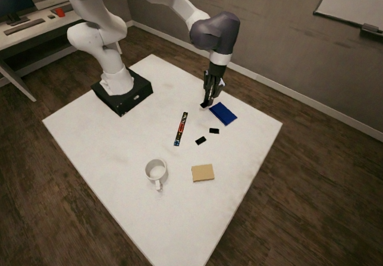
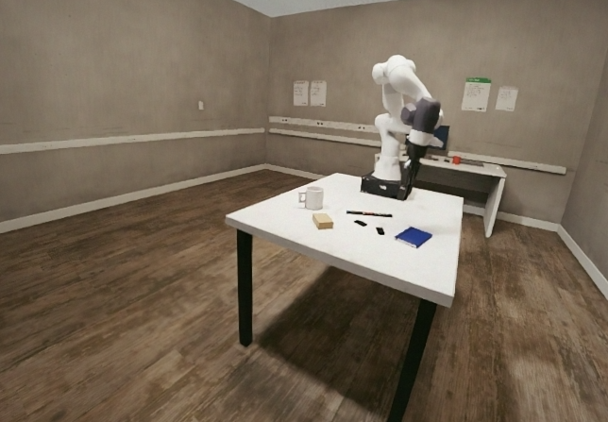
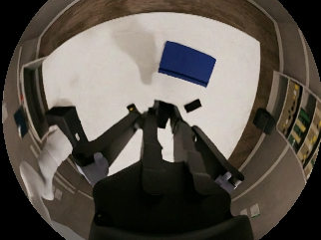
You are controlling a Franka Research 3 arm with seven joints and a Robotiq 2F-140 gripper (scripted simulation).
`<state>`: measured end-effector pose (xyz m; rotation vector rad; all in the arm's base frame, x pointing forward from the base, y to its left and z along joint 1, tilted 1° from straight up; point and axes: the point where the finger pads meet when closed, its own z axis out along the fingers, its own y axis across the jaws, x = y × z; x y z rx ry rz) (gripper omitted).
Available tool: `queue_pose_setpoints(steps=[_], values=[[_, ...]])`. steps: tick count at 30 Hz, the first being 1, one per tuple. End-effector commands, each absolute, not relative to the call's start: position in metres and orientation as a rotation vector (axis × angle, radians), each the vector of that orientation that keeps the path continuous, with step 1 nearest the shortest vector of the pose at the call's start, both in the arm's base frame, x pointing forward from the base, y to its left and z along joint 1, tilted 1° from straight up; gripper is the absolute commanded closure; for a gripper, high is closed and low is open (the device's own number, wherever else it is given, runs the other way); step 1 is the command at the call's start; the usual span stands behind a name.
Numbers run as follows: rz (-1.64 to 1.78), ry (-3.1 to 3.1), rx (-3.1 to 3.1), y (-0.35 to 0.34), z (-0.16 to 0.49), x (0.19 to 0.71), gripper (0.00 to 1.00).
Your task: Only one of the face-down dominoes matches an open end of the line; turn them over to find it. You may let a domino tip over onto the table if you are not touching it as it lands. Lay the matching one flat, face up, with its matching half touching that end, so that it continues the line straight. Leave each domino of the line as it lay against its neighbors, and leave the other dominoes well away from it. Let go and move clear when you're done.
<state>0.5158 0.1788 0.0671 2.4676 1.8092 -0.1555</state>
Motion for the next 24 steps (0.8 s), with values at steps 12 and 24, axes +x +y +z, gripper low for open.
queue_pose_setpoints(steps=[12, 24], values=[[-0.122, 1.792, 2.475, 0.1784, 0.0675, 0.5147, 0.77], [0.3, 1.351, 2.613, 0.178, 0.0671, 0.5095, 0.77]])
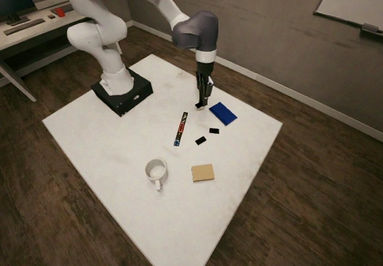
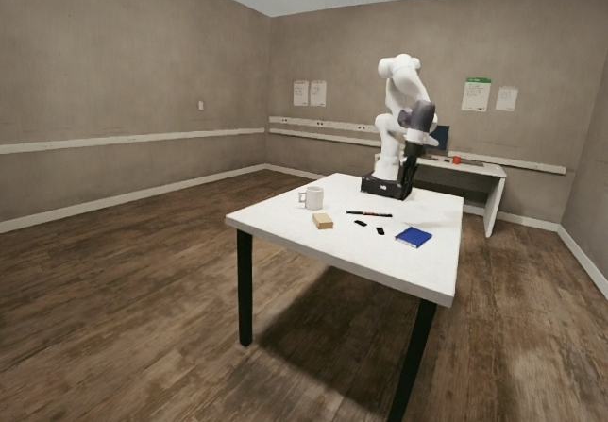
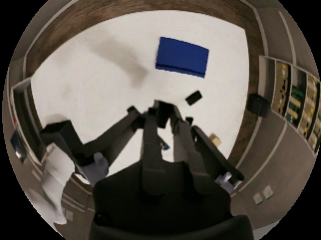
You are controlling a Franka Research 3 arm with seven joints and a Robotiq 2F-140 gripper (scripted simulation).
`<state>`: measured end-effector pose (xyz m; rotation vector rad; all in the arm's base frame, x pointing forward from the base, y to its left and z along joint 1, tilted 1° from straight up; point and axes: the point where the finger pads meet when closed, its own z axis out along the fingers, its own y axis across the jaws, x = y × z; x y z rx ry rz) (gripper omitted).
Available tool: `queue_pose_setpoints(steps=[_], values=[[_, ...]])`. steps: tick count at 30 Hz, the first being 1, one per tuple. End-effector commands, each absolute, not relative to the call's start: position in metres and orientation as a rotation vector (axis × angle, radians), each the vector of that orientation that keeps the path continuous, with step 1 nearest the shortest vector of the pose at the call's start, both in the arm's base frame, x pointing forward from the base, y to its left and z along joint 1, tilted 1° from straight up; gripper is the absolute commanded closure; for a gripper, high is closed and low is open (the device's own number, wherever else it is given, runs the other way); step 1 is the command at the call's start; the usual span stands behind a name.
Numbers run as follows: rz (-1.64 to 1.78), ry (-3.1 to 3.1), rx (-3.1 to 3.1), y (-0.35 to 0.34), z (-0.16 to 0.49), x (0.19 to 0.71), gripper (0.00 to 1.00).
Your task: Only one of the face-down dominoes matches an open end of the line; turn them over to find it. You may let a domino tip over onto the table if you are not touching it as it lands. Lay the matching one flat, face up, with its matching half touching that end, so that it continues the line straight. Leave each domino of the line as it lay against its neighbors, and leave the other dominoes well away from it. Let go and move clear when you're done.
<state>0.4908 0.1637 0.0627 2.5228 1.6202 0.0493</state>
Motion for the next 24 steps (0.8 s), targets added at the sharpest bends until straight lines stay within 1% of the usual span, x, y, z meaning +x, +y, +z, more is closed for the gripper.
queue_pose_setpoints(steps=[1, 24], values=[[0.324, 1.326, 2.616, 0.178, 0.066, 0.508, 0.77], [0.734, 0.956, 2.668, 0.179, 0.061, 0.495, 0.77]])
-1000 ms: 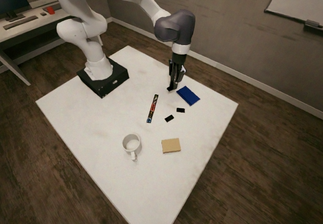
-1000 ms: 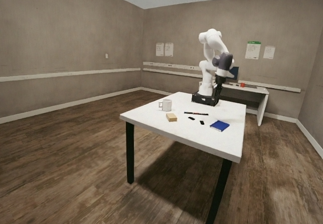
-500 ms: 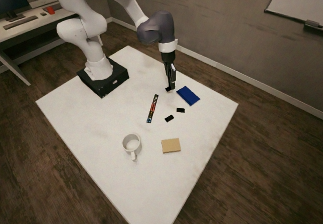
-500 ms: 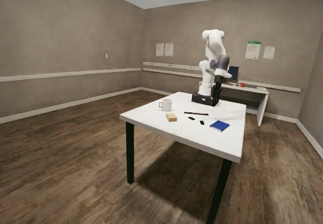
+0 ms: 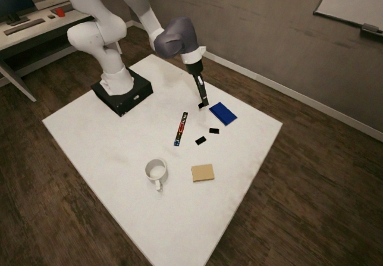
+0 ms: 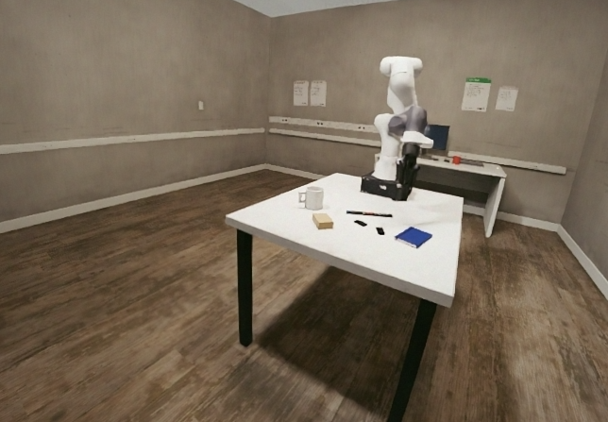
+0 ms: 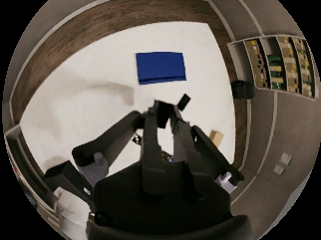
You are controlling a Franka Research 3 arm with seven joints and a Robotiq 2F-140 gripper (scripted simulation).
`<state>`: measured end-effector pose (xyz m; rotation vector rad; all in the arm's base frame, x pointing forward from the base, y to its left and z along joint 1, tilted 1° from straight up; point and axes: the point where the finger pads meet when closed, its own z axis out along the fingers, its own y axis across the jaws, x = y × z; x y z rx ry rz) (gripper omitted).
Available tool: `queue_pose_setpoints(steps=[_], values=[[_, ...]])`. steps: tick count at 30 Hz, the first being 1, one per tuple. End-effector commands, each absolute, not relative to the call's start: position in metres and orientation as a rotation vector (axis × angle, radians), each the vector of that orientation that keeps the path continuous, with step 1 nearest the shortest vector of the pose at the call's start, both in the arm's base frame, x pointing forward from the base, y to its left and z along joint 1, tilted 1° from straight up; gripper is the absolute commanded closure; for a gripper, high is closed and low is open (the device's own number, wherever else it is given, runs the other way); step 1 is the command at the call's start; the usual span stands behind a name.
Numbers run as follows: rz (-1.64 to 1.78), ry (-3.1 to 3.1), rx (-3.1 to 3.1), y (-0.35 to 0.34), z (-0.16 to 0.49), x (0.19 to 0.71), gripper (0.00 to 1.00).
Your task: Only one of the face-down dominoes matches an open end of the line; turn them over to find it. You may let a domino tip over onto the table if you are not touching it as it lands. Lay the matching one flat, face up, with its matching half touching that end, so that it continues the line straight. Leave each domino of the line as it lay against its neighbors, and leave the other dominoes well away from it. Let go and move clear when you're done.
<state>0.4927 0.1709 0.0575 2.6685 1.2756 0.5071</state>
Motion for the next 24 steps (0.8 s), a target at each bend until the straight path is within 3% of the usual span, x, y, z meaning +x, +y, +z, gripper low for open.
queue_pose_setpoints(steps=[1, 24], values=[[0.746, 0.944, 2.672, 0.179, 0.0603, 0.494, 0.77], [0.862, 0.686, 2.715, 0.1774, 0.0602, 0.4871, 0.77]])
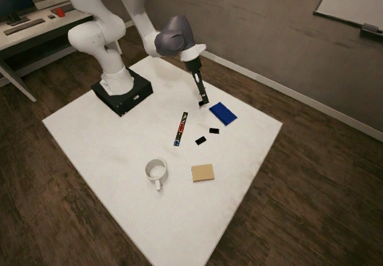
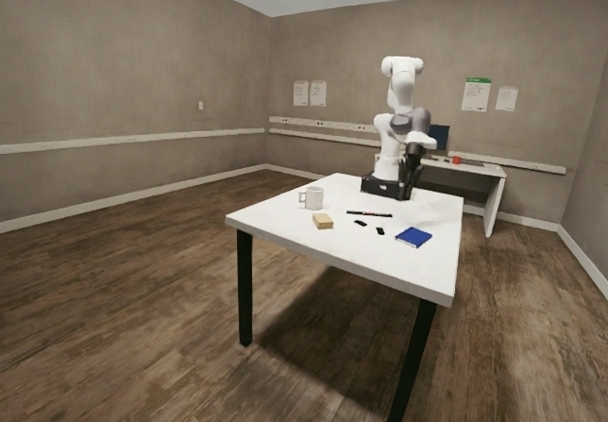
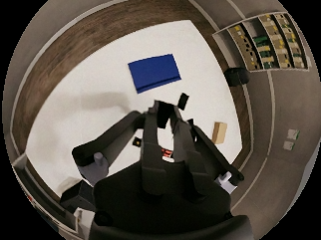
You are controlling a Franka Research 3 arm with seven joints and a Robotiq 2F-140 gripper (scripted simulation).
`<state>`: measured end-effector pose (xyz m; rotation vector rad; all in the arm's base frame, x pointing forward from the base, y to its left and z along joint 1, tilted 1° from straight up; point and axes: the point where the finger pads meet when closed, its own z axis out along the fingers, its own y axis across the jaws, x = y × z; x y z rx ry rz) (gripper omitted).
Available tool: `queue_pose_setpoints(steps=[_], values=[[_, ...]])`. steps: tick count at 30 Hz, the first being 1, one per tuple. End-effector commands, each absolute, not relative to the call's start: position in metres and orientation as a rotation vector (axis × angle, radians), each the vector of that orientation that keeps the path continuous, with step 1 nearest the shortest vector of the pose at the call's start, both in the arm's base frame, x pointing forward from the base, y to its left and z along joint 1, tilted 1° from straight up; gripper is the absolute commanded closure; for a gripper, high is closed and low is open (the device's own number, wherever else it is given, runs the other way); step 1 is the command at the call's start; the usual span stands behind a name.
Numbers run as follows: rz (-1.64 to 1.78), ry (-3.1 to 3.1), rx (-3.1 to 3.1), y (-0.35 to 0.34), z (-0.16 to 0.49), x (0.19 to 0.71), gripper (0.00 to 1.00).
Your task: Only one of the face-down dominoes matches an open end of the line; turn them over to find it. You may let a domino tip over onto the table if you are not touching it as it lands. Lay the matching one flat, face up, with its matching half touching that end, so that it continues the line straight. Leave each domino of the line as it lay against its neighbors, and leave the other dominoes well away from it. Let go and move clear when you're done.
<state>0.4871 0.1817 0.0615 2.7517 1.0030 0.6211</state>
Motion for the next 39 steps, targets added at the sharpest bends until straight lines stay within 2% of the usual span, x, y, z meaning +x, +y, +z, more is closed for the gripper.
queue_pose_setpoints(steps=[1, 25, 39], values=[[0.864, 0.678, 2.711, 0.177, 0.06, 0.487, 0.77], [0.977, 0.524, 2.517, 0.178, 0.05, 0.487, 0.77], [1.126, 0.309, 2.382, 0.179, 0.013, 0.487, 0.77]])
